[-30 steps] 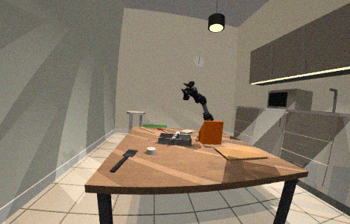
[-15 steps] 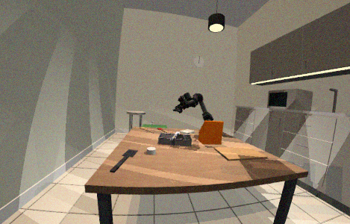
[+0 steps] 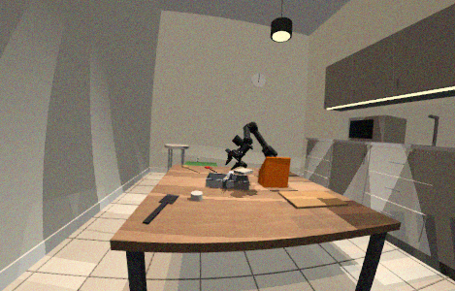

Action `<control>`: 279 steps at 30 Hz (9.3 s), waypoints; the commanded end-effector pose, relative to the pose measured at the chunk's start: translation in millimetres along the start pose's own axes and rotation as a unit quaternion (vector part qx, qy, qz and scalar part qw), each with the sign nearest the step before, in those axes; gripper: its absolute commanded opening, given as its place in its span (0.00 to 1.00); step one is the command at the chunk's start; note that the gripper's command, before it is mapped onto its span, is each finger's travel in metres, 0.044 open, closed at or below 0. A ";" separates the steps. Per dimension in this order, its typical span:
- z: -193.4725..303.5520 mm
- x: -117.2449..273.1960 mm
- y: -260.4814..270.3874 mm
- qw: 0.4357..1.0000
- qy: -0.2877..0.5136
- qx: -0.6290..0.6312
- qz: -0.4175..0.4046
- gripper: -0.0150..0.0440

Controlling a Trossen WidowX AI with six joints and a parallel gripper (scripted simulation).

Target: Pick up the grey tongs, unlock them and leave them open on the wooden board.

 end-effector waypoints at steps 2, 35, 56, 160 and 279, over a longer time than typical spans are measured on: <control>24.4 -24.3 25.6 0.974 0.090 0.204 -0.041 0.69; 23.9 -52.0 24.1 0.974 0.088 0.202 -0.046 0.69; 31.2 -85.8 25.7 0.974 0.089 0.202 -0.045 0.69; 14.6 -43.0 -21.4 0.934 0.093 0.179 -0.296 0.00; 2.9 324.8 428.7 0.366 -0.219 0.859 -0.283 0.00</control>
Point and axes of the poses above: the point midway between the two fingers, 35 mm back from their tips, its own x axis back along the fingers, its own y axis across the jaws, z = x × y, the point moved 3 cm from there along x, back along the fingers, and after that the axes turned 10 degrees about x, right-handed, at the moved point
